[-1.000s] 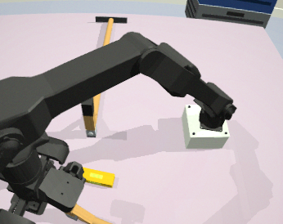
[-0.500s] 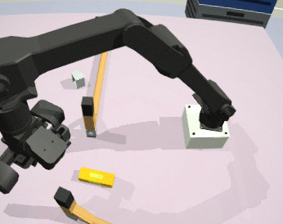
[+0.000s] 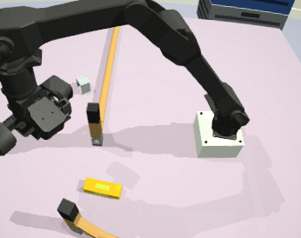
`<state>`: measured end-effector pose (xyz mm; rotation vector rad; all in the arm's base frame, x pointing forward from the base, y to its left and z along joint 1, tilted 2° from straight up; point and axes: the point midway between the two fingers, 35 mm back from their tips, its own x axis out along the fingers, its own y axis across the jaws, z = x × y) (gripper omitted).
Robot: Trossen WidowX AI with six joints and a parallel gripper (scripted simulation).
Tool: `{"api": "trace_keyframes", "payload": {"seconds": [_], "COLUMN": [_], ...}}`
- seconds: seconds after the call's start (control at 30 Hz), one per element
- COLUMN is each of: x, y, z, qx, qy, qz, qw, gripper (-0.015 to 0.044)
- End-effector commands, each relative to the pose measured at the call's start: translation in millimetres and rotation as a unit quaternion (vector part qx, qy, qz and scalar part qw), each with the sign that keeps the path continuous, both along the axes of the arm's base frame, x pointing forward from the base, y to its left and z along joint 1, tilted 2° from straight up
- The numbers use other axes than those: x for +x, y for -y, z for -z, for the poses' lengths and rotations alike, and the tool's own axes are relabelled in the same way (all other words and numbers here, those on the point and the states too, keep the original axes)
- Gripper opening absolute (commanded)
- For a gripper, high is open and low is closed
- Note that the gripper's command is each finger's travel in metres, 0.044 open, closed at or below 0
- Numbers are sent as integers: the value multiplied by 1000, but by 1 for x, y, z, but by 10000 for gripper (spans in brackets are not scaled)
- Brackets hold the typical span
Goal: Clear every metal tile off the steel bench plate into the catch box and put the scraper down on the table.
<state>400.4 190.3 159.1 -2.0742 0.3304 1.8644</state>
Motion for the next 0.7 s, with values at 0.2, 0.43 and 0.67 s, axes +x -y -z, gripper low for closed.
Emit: {"api": "trace_keyframes", "payload": {"seconds": [0.2, 0.43, 0.67], "x": [11, 15, 16], "y": [49, 86, 123], "z": [-2, -2, -3], "qx": [3, 3, 3], "qy": [-3, -6, -9], "qz": [54, 96, 138], "qw": [999, 995, 990], "gripper": [0, 0, 0]}}
